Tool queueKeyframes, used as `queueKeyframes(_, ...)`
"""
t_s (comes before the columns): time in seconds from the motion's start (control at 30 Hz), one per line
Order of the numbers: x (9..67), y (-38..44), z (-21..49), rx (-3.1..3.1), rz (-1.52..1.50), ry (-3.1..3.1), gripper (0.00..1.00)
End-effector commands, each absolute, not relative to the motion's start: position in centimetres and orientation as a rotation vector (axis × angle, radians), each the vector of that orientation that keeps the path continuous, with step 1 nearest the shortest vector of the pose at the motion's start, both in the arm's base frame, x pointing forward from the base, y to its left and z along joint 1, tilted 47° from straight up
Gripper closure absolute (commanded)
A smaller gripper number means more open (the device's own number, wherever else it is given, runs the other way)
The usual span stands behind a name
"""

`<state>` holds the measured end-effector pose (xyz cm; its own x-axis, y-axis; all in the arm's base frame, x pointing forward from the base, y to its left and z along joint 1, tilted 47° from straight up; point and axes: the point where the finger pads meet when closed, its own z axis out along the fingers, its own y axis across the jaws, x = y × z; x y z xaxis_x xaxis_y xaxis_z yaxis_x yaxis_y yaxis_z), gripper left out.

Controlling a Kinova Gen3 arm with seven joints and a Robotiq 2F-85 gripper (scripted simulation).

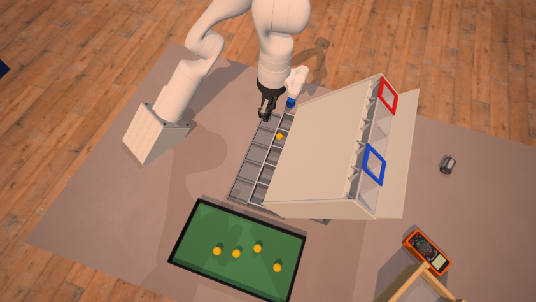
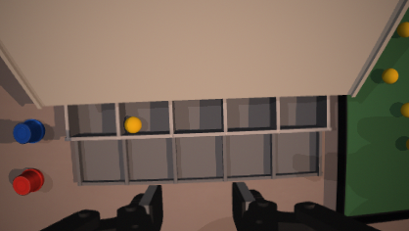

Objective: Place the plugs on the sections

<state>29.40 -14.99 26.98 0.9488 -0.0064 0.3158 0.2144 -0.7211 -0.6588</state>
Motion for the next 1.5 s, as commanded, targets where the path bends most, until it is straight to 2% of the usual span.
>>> queueKeyframes(0.0,29.4,-15.0,27.0,-2.351,-0.385,-0.145,0.50)
queueKeyframes(0.73,29.4,-15.0,27.0,-2.351,-0.385,-0.145,0.50)
queueKeyframes(0.77,31.3,-17.1,20.6,-2.350,-0.408,-0.141,0.50)
queueKeyframes(0.87,31.5,-17.3,19.8,-2.350,-0.408,-0.141,0.50)
queueKeyframes(1.1,33.4,-19.4,13.2,-2.350,-0.408,-0.141,0.50)
queueKeyframes(1.3,33.4,-19.4,13.2,-2.350,-0.408,-0.141,0.50)
queueKeyframes(1.33,34.8,-21.0,8.4,-2.348,-0.417,-0.140,0.50)
queueKeyframes(1.47,34.8,-21.0,8.4,-2.348,-0.417,-0.140,0.50)
